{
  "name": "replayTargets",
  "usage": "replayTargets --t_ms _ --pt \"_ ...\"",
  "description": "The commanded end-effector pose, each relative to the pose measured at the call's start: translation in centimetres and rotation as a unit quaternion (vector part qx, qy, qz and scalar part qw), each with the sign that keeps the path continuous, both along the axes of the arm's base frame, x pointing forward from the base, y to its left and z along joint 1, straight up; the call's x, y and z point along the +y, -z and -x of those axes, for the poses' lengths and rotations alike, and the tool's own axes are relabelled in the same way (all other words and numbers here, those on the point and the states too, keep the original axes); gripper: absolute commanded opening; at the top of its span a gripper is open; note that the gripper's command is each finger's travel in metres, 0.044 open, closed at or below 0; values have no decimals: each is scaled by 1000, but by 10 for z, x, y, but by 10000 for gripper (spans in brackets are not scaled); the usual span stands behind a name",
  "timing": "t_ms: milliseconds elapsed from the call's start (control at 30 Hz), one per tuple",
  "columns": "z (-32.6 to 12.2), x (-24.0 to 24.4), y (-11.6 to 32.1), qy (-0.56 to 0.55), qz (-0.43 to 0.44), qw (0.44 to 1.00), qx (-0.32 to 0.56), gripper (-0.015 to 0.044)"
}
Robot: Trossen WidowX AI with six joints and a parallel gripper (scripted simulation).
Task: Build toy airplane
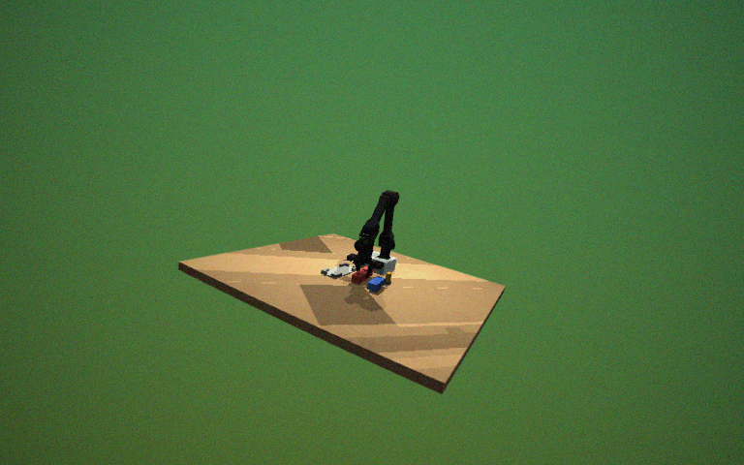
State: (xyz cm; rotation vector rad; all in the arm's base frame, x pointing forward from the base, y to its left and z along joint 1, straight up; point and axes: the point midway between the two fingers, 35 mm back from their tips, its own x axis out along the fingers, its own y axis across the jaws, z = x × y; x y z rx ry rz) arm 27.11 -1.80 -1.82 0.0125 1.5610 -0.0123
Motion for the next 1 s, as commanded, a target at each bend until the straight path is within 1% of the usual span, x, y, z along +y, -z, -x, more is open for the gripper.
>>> replayTargets --t_ms 0,967 --pt "-6 0 -15 2 -1 1000 -7 0" --pt "-3 0 -104 2 -1 1000 -7 0"
